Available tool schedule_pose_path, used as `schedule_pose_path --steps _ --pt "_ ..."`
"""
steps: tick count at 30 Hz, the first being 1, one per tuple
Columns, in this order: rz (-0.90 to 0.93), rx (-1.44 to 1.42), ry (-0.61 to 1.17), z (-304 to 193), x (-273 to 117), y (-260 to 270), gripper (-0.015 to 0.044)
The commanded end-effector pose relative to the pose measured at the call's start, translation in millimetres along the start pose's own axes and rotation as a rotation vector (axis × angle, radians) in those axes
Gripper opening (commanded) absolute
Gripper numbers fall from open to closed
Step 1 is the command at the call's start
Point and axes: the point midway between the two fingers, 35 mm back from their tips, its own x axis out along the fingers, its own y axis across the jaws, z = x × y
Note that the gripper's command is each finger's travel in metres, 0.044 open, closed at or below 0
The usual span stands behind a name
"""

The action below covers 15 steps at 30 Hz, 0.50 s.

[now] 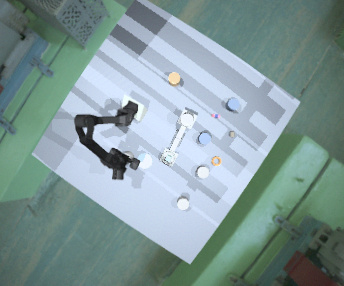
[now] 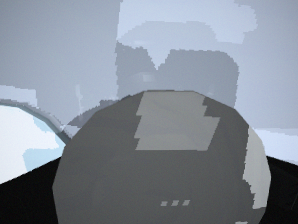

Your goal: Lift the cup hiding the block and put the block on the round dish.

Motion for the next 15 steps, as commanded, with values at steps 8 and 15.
schedule_pose_path --steps 8,15 --pt "0.000 0.001 -0.001 0 -2 0 0.0420" --pt "0.003 0.000 0.001 0 -54 0 0.0440"
